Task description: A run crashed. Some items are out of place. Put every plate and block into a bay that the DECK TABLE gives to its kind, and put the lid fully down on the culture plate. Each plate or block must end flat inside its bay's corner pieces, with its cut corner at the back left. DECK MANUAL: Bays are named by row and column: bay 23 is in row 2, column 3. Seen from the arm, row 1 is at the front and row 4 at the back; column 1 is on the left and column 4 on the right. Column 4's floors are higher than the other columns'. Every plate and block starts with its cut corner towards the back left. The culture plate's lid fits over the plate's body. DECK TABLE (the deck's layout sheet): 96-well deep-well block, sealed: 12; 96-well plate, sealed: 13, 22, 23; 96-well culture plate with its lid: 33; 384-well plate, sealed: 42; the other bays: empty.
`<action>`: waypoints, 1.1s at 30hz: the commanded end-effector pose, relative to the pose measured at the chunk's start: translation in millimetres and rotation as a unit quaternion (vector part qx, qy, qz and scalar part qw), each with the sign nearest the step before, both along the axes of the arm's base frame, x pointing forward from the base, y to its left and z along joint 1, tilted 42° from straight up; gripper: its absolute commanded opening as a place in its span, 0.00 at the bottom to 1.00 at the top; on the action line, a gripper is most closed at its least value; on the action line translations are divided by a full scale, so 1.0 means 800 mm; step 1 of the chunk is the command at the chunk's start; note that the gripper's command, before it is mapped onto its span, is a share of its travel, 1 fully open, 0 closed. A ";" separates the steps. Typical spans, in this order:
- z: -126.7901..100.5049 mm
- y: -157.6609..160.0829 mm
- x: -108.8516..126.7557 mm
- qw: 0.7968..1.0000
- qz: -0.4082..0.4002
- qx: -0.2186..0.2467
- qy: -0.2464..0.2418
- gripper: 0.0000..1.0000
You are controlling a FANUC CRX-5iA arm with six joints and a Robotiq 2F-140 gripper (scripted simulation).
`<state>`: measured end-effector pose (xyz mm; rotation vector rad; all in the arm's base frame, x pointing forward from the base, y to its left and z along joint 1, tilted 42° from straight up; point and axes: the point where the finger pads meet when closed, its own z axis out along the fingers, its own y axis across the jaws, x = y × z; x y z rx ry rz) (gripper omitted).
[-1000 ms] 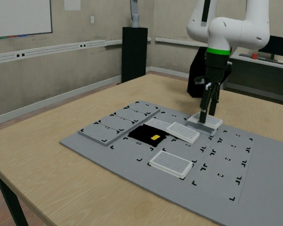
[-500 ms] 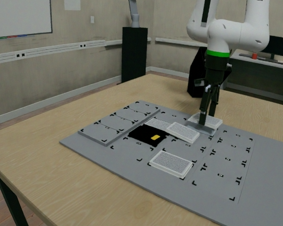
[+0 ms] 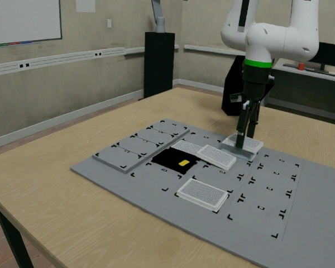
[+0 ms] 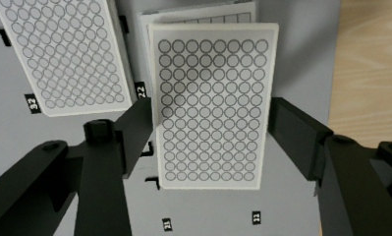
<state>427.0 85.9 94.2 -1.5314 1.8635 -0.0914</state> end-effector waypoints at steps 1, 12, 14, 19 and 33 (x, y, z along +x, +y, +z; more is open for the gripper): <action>0.001 0.000 0.000 1.000 0.000 0.000 0.000 0.65; 0.001 0.000 0.000 1.000 0.000 0.000 0.000 0.62; 0.001 0.000 0.000 1.000 0.000 0.000 0.000 0.62; 0.001 0.000 0.000 1.000 0.000 0.000 0.000 0.61; 0.001 0.000 0.000 1.000 0.000 0.000 0.000 0.61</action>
